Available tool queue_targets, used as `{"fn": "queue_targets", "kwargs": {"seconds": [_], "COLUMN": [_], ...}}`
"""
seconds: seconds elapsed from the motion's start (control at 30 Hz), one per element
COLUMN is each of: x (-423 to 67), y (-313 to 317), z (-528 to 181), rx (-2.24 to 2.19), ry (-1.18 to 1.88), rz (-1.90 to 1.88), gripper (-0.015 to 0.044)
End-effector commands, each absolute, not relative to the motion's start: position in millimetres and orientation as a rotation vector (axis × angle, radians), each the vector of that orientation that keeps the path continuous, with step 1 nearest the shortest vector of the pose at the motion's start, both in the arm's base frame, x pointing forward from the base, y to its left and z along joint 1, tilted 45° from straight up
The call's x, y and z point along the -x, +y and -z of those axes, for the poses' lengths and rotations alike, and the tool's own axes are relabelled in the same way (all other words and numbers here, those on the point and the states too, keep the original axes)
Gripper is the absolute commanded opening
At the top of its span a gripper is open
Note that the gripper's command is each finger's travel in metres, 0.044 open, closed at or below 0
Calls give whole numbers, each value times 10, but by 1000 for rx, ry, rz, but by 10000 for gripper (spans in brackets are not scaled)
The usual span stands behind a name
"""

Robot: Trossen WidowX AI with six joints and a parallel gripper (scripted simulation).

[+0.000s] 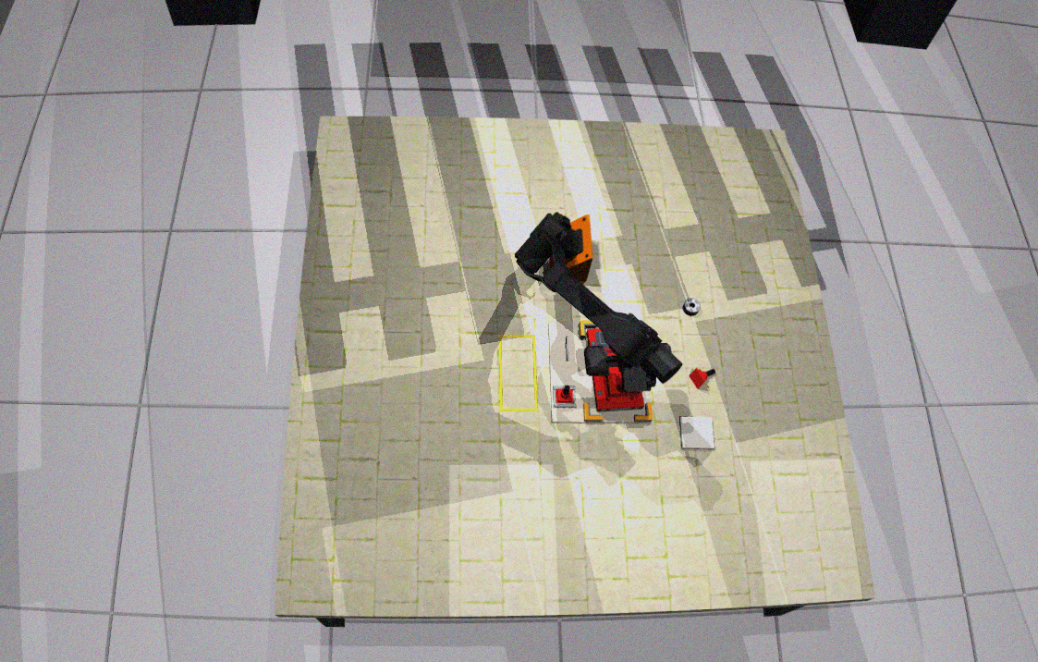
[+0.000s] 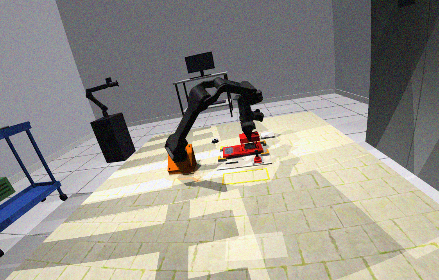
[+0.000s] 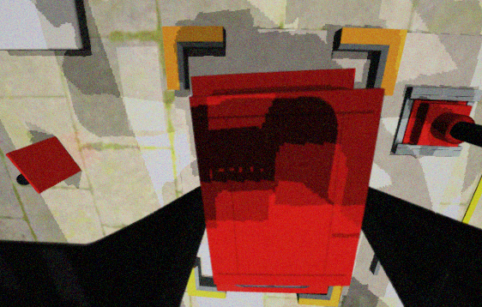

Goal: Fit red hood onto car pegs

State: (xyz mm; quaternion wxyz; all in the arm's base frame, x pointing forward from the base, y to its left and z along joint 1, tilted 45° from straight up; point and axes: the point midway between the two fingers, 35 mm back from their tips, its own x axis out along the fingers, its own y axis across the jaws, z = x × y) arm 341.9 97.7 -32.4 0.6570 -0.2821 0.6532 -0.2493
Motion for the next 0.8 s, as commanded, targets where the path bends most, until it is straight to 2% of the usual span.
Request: {"fn": "queue_targets", "kwargs": {"seconds": [0.0, 0.77], "x": [-3405, -3404], "y": [847, 841], "z": [451, 458], "rx": [649, 649], "ry": [1482, 1482], "rz": [566, 566], "gripper": [0, 0]}}
